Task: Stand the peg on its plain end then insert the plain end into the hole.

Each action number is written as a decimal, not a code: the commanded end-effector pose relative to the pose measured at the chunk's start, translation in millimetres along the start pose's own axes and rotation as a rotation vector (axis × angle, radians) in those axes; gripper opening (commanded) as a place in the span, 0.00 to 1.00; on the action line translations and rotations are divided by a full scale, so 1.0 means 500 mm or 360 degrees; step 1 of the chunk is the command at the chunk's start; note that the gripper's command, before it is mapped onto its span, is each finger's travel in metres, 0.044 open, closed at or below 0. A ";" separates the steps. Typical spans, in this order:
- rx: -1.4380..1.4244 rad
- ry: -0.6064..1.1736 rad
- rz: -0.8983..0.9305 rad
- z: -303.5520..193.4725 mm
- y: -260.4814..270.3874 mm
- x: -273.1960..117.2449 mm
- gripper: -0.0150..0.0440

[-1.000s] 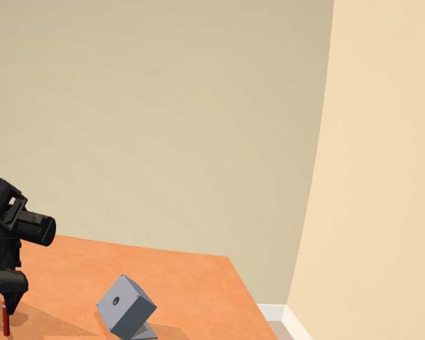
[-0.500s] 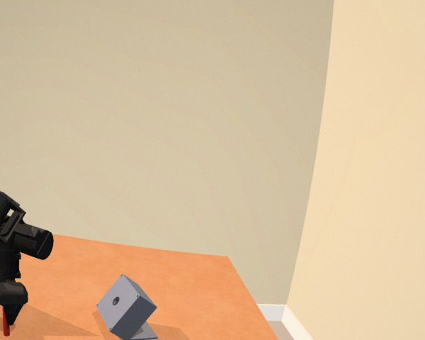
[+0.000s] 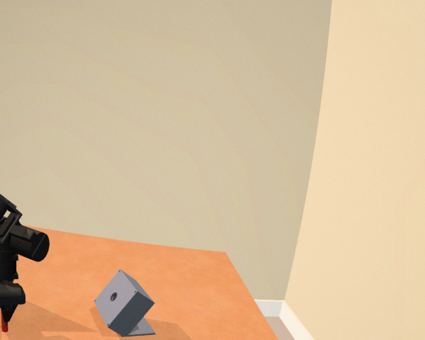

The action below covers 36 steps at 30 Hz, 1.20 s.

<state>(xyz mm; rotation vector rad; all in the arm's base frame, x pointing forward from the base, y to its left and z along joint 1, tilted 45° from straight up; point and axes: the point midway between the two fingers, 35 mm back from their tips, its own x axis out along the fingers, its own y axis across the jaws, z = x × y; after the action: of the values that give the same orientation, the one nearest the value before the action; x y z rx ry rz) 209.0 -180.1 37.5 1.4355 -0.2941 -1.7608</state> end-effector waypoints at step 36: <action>0.0002 0.0007 -0.0012 -0.015 -0.006 -0.133 0.25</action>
<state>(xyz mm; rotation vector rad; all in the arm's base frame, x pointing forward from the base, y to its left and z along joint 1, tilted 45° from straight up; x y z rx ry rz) 213.9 -133.6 74.3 1.4410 -0.2799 -1.7687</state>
